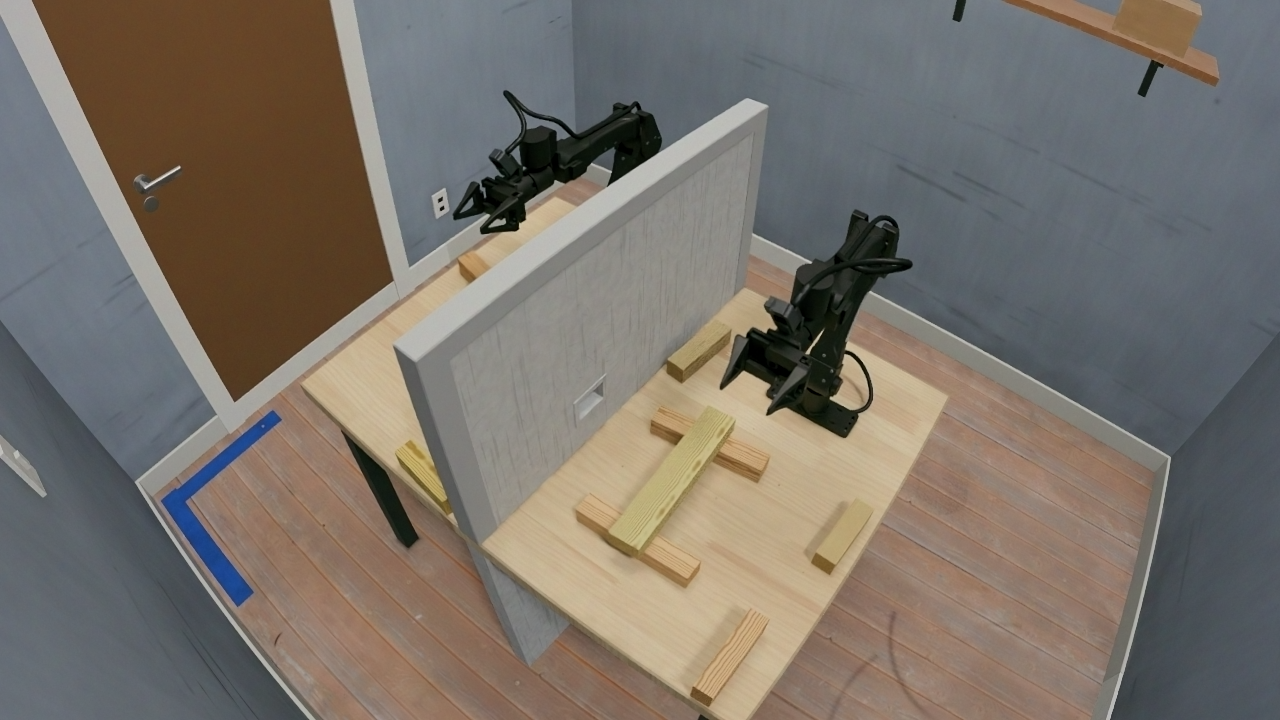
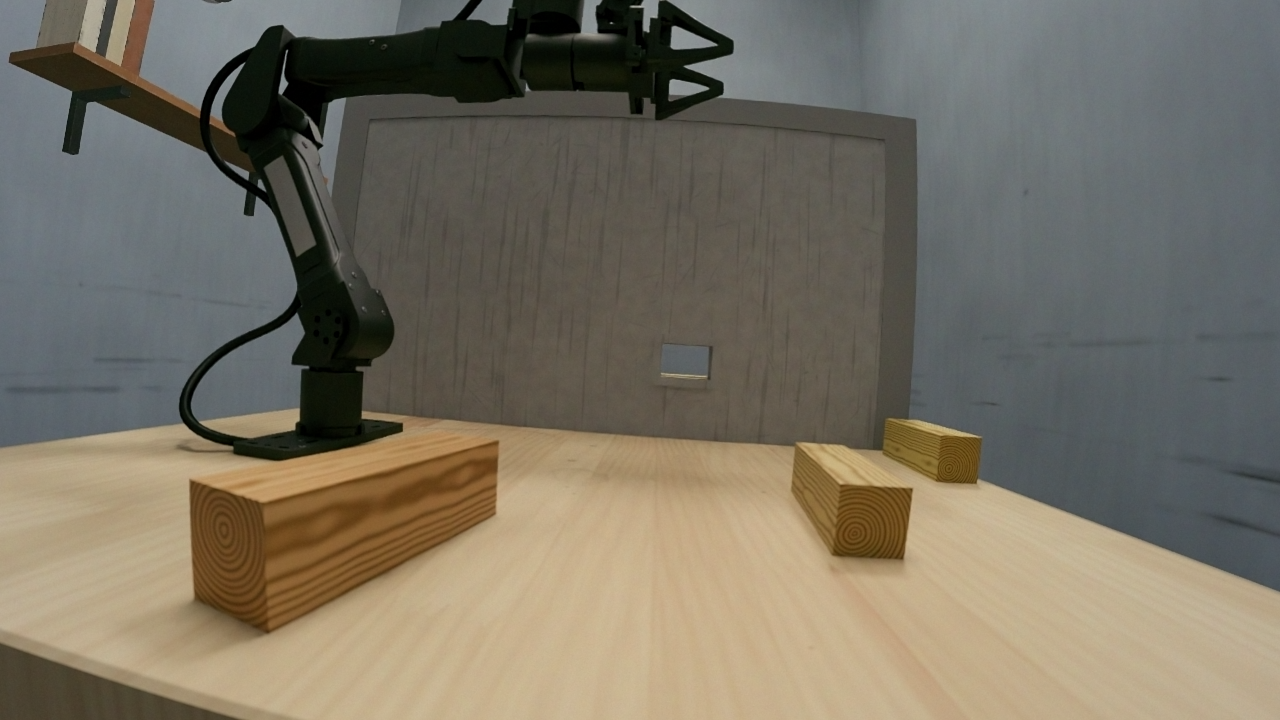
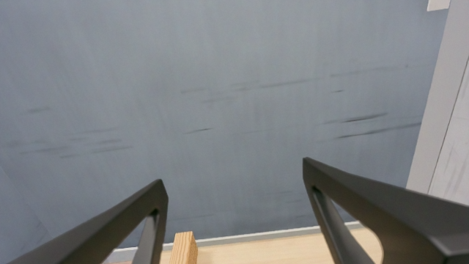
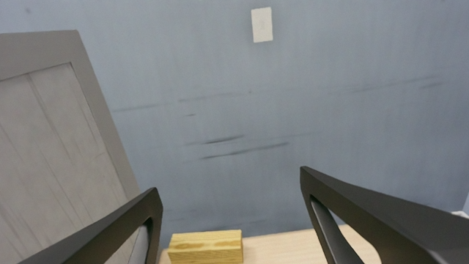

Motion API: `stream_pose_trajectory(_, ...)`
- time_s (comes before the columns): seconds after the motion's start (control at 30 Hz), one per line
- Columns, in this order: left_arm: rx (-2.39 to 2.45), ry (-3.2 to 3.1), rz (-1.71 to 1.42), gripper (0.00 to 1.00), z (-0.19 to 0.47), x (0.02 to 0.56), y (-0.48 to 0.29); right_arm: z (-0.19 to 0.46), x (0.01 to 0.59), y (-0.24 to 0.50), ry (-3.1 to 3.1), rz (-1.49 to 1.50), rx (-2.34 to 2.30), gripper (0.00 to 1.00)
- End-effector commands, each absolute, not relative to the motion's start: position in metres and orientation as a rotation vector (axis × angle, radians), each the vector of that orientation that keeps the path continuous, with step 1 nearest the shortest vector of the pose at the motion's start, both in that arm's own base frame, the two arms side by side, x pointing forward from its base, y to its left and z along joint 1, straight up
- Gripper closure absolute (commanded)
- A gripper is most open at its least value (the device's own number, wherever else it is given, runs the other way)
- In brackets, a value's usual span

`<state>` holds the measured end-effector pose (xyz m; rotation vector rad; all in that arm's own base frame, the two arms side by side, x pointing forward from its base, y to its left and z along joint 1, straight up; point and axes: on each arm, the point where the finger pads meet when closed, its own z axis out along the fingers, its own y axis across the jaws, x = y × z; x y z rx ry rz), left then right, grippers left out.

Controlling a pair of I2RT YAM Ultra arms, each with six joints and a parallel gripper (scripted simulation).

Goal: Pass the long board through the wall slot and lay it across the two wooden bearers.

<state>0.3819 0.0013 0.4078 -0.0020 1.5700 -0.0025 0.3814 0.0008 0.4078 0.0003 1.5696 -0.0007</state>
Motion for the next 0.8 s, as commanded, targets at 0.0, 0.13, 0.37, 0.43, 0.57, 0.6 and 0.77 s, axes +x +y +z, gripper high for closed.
stream_pose_trajectory(0.0,0.000,1.561,0.008,0.22,0.412,0.380,0.001,0.434,0.379,0.005,1.508,0.011,-0.012,0.22)
stream_pose_trajectory(0.13,-0.001,1.576,0.010,0.22,0.405,0.380,0.001,0.433,0.380,0.007,1.511,0.014,-0.014,0.22)
stream_pose_trajectory(0.37,0.005,1.567,0.007,0.22,0.410,0.378,-0.001,0.431,0.381,0.004,1.515,0.009,-0.008,0.22)
stream_pose_trajectory(0.43,0.002,1.556,0.003,0.22,0.413,0.379,0.000,0.426,0.379,0.003,1.527,0.005,-0.006,0.22)
stream_pose_trajectory(0.57,0.010,1.575,0.002,0.22,0.406,0.378,-0.003,0.430,0.383,0.000,1.519,0.002,0.000,0.22)
stream_pose_trajectory(0.6,0.003,1.576,0.010,0.22,0.405,0.378,0.001,0.429,0.383,-0.001,1.520,-0.001,0.002,0.22)
stream_pose_trajectory(0.77,0.003,1.552,0.011,0.22,0.417,0.376,0.002,0.435,0.377,-0.002,1.505,-0.005,0.008,0.22)
